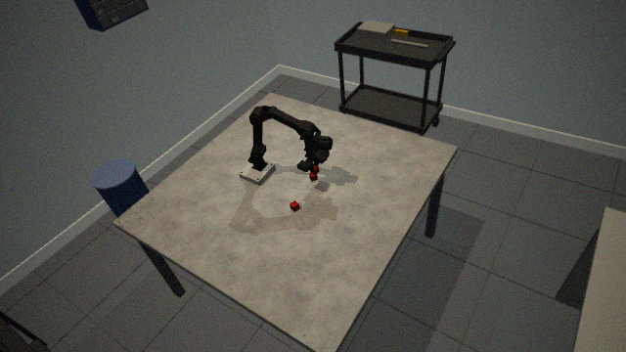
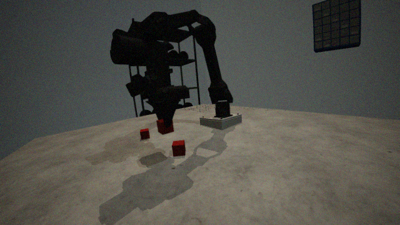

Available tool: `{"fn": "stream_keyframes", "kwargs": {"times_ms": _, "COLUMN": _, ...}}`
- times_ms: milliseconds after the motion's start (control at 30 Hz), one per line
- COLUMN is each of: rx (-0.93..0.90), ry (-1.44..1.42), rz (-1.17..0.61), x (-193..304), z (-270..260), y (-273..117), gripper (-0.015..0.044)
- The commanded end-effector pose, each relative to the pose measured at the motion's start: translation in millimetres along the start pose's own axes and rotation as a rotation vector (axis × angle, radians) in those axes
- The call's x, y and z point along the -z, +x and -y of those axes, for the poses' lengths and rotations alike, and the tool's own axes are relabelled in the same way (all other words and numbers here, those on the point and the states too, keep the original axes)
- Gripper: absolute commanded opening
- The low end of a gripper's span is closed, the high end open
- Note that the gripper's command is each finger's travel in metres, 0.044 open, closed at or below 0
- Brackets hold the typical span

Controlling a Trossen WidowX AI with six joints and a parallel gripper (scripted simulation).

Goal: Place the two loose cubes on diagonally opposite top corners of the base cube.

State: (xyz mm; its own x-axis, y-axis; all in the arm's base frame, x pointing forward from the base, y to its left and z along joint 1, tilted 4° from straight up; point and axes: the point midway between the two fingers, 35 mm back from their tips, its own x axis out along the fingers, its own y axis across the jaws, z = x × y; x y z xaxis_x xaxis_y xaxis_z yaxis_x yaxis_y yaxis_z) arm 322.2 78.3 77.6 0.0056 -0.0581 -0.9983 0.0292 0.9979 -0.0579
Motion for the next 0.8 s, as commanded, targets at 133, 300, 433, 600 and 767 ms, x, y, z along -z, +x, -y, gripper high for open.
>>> {"fn": "stream_keyframes", "kwargs": {"times_ms": 133, "rx": -0.005, "ry": -0.222, "rz": -0.004, "x": 8, "z": -16, "y": 8, "gripper": 0.0105}}
{"fn": "stream_keyframes", "kwargs": {"times_ms": 300, "rx": -0.005, "ry": -0.222, "rz": -0.004, "x": 8, "z": -16, "y": 8, "gripper": 0.0105}}
{"fn": "stream_keyframes", "kwargs": {"times_ms": 433, "rx": -0.005, "ry": -0.222, "rz": -0.004, "x": 8, "z": -16, "y": 8, "gripper": 0.0105}}
{"fn": "stream_keyframes", "kwargs": {"times_ms": 600, "rx": -0.005, "ry": -0.223, "rz": -0.004, "x": 7, "z": -16, "y": 11, "gripper": 0.0105}}
{"fn": "stream_keyframes", "kwargs": {"times_ms": 767, "rx": -0.005, "ry": -0.226, "rz": -0.004, "x": 7, "z": -17, "y": 22, "gripper": 0.0105}}
